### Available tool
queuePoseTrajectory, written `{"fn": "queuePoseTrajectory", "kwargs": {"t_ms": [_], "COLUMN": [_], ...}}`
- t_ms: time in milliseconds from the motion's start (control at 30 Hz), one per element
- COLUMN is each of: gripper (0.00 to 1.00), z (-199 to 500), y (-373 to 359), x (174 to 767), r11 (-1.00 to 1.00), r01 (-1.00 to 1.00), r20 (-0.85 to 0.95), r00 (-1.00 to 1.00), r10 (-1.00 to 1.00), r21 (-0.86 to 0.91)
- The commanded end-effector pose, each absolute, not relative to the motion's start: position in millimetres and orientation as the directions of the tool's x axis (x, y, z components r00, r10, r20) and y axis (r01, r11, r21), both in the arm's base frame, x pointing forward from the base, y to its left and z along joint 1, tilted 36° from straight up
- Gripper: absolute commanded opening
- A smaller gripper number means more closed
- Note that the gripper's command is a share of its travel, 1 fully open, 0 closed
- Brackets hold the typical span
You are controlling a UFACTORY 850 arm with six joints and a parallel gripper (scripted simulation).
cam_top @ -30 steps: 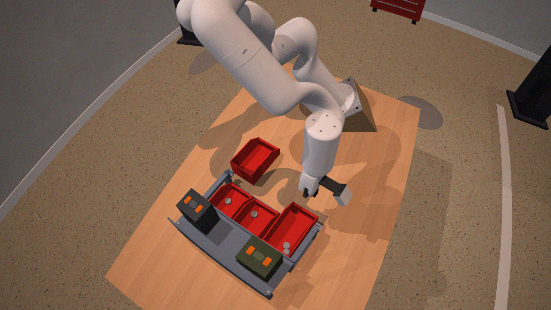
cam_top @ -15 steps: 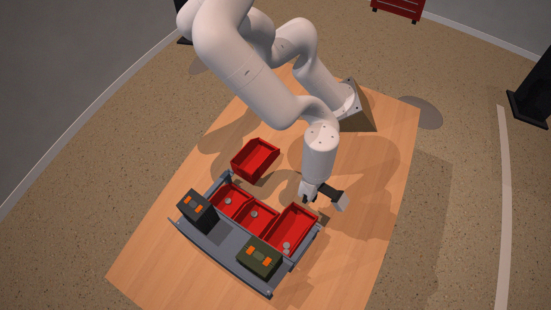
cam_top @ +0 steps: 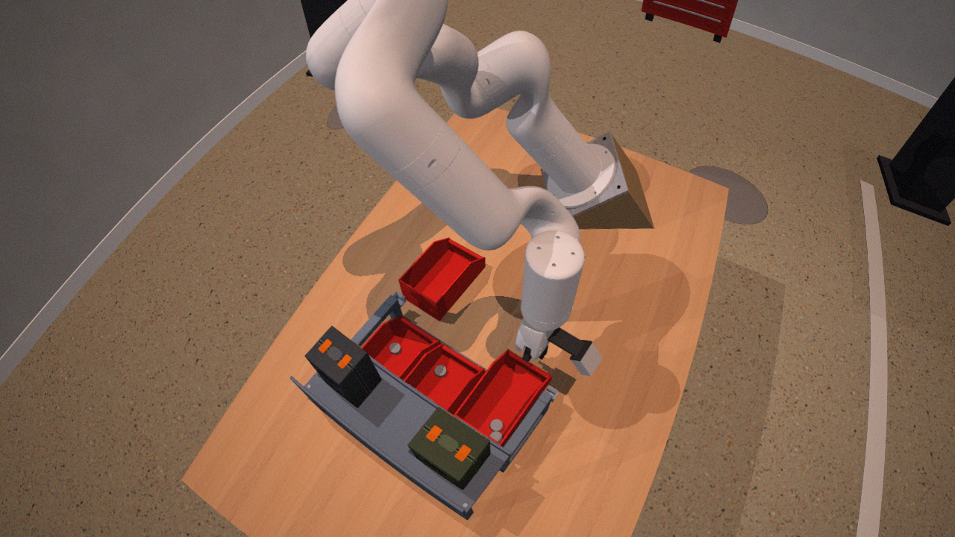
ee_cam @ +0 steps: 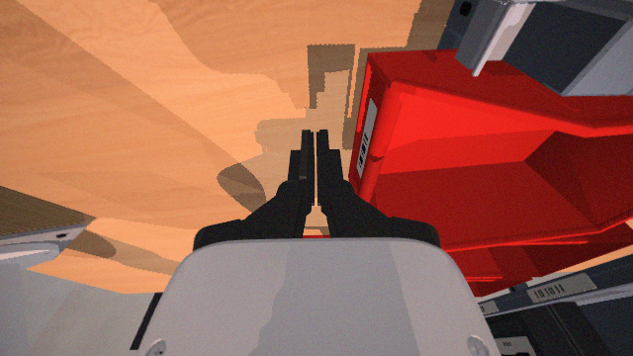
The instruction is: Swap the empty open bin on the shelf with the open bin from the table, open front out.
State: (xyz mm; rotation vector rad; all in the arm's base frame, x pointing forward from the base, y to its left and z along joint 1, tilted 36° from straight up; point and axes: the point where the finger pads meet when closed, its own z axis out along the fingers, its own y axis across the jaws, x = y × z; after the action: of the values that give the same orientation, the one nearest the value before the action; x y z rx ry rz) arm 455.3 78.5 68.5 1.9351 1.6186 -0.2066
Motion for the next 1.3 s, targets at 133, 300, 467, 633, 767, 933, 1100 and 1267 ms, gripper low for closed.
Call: {"fn": "queuePoseTrajectory", "kwargs": {"t_ms": [133, 300, 467, 633, 767, 933, 1100, 1267], "gripper": [0.00, 0.00, 0.00, 0.00, 0.00, 0.00, 0.00, 0.00], "z": [58.5, 55.2, 54.5, 54.5, 54.5, 54.5, 54.5, 54.5], "y": [72.2, 70.1, 69.6, 69.6, 69.6, 69.6, 69.7, 69.8], "x": [459.4, 460.4, 460.7, 460.7, 460.7, 460.7, 460.9, 461.1], "r11": [-0.075, -0.075, -0.075, -0.075, -0.075, -0.075, -0.075, -0.075], "r01": [0.935, 0.935, 0.935, 0.935, 0.935, 0.935, 0.935, 0.935], "r20": [-0.479, -0.479, -0.479, -0.479, -0.479, -0.479, -0.479, -0.479], "r00": [0.244, 0.244, 0.244, 0.244, 0.244, 0.244, 0.244, 0.244], "r10": [0.843, 0.843, 0.843, 0.843, 0.843, 0.843, 0.843, 0.843], "r21": [0.346, 0.346, 0.346, 0.346, 0.346, 0.346, 0.346, 0.346]}}
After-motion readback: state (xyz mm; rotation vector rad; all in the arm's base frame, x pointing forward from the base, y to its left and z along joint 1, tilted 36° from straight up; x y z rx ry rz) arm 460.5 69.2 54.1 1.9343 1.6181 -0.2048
